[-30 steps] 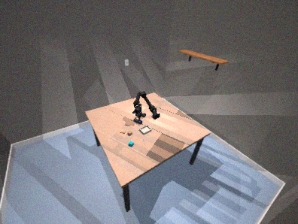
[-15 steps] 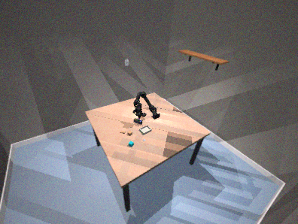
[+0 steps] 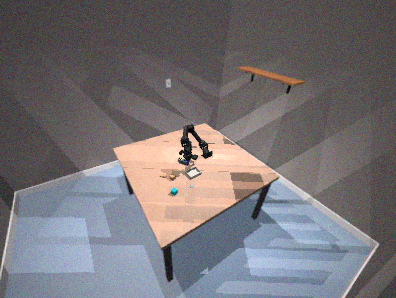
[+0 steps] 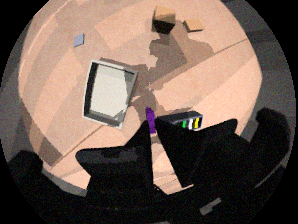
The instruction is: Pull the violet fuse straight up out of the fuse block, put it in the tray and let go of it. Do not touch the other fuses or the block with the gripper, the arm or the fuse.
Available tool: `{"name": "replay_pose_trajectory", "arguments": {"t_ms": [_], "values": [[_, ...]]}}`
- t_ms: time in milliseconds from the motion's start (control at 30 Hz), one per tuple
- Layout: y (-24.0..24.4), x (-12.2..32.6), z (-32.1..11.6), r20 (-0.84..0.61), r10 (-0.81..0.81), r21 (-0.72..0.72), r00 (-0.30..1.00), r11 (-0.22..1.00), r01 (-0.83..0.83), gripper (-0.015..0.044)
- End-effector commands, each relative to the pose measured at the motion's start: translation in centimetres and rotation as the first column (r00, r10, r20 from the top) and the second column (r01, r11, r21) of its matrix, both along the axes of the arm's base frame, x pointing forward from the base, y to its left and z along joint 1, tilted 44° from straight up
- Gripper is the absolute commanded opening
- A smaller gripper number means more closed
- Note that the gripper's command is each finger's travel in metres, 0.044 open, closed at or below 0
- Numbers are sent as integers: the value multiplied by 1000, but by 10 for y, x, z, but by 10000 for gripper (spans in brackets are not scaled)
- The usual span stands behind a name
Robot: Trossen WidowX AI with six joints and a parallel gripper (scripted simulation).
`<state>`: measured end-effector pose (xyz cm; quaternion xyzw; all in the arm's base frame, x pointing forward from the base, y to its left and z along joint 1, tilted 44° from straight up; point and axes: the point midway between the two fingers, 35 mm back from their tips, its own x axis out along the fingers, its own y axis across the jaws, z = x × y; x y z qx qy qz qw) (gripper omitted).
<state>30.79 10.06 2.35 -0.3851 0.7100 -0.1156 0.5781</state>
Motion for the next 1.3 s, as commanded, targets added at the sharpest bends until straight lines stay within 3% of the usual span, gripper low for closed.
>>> {"name": "replay_pose_trajectory", "arguments": {"t_ms": [0, 433, 1267], "values": [[17, 2, -15, 6, -2, 5, 1000, 1000, 2, 0], [61, 1, -63, 7, -4, 3, 1000, 1000, 3, 0], [37, 0, -89, 8, -3, 2, 1000, 1000, 3, 0]]}}
